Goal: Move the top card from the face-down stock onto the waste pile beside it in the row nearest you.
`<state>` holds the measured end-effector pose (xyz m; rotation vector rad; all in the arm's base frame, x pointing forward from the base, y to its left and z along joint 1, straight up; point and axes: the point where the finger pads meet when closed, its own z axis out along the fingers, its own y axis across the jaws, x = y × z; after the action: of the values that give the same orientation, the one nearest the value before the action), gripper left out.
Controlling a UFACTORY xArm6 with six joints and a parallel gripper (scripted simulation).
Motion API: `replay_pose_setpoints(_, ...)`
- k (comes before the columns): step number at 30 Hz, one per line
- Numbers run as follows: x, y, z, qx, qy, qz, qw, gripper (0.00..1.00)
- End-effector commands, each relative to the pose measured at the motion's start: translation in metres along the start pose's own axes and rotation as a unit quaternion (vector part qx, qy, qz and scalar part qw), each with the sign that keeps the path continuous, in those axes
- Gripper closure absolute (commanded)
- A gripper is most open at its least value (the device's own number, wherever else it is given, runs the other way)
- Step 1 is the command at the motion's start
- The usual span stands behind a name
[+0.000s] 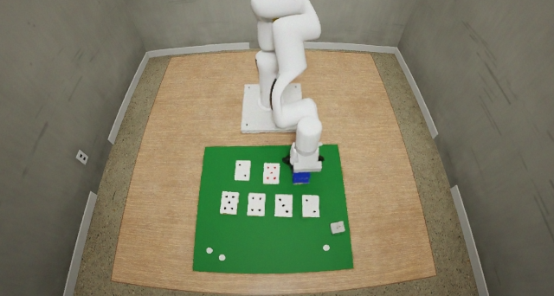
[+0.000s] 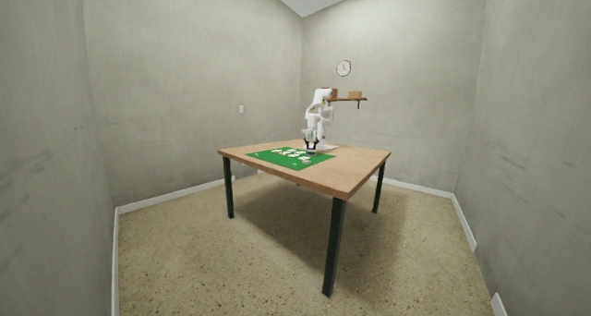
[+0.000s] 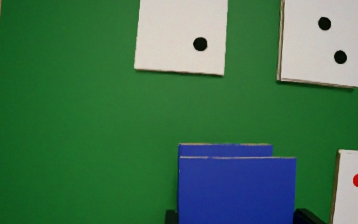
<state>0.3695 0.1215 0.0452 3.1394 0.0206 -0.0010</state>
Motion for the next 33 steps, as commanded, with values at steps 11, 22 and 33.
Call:
replay_pose_setpoints(11, 0.001, 0.0, -0.003, 0.0, 0.001, 0.0, 1.0, 0.27)
replay_pose_setpoints(22, 0.0, 0.016, -0.003, 0.0, 0.001, 0.004, 1.0, 0.27)
replay_pose_setpoints(33, -0.003, 0.076, -0.003, 0.0, 0.001, 0.017, 1.0, 0.27)
